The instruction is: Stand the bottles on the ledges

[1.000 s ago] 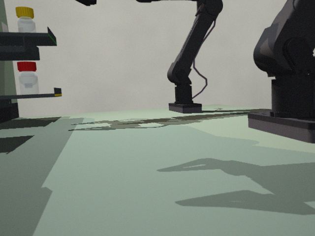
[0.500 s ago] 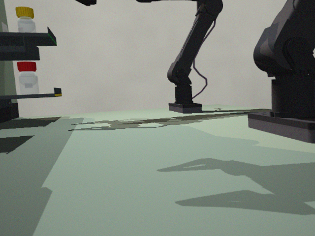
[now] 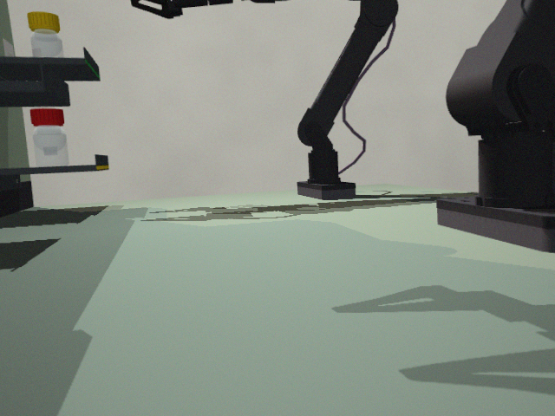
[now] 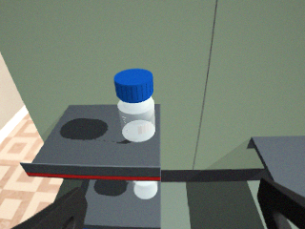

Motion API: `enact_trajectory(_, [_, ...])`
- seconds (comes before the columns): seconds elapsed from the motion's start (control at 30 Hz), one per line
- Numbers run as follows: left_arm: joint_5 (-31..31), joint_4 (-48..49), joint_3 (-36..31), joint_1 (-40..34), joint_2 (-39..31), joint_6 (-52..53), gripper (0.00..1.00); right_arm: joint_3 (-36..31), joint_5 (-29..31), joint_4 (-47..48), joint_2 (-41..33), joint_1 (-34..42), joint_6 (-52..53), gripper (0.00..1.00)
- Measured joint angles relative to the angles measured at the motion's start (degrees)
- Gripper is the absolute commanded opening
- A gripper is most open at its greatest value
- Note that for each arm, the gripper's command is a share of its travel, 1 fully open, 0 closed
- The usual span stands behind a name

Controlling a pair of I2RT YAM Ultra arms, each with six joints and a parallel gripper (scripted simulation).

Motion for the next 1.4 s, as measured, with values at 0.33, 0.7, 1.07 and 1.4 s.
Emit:
enact_trajectory(0.33, [6.1, -13.4, 12.2, 8.2, -0.1, 0.2, 1.00, 4.0, -7.8, -3.4, -0.8, -10.9, -2.2, 1.00])
enact_trajectory(0.7, [7.4, -16.6, 13.4, 8.9, 1.3, 0.6, 1.00, 4.4, -9.4, -3.7, -0.8, -11.8, -2.6, 1.00])
enact_trajectory(1.07, [7.7, -17.0, 13.4, 8.9, 1.3, 0.6, 1.00, 3.8, -9.0, -1.4, -1.0, -11.8, -2.6, 1.00])
enact_trajectory(1.4, [7.9, -9.9, 6.0, 8.9, -1.6, 0.7, 1.00, -12.6, -5.0, 10.1, -6.9, -5.4, -2.6, 1.00])
